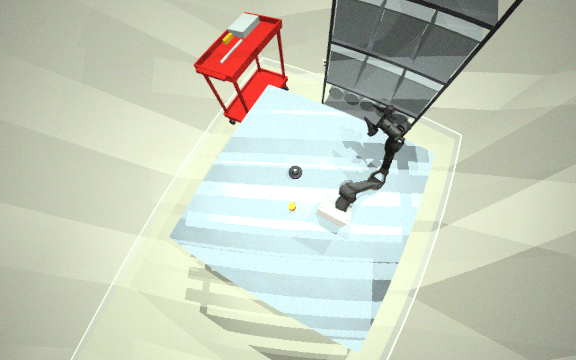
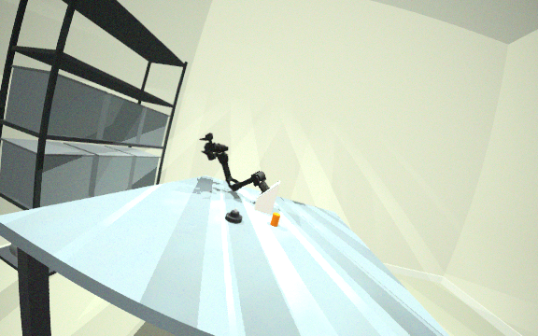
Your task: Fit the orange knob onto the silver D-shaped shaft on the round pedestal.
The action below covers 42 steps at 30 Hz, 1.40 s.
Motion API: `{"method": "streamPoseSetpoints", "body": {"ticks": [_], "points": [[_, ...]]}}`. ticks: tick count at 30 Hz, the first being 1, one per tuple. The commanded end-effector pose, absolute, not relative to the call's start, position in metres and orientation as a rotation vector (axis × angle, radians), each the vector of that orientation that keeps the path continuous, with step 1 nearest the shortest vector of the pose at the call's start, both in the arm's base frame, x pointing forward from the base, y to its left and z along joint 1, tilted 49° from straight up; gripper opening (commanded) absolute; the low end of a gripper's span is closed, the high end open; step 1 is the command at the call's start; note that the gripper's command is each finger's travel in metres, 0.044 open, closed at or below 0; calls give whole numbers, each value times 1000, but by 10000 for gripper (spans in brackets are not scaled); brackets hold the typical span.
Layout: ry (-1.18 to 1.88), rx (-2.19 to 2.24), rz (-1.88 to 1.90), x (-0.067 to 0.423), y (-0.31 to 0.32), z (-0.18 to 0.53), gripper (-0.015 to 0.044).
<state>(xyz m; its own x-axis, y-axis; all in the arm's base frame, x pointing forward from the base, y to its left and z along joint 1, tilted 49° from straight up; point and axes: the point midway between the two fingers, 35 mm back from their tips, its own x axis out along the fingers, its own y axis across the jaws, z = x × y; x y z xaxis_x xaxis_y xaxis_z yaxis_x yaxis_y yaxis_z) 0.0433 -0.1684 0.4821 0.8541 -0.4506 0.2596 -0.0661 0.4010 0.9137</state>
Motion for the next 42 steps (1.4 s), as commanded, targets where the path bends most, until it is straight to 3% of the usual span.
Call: {"method": "streamPoseSetpoints", "body": {"ticks": [1,11,23,32,42], "points": [[-519,1145,-257,43,-168,482,426],[-397,1089,-159,111,-77,498,440],[-149,914,-193,206,20,457,440],[60,840,-276,271,73,392,440],[404,843,-563,338,125,238,440]]}}
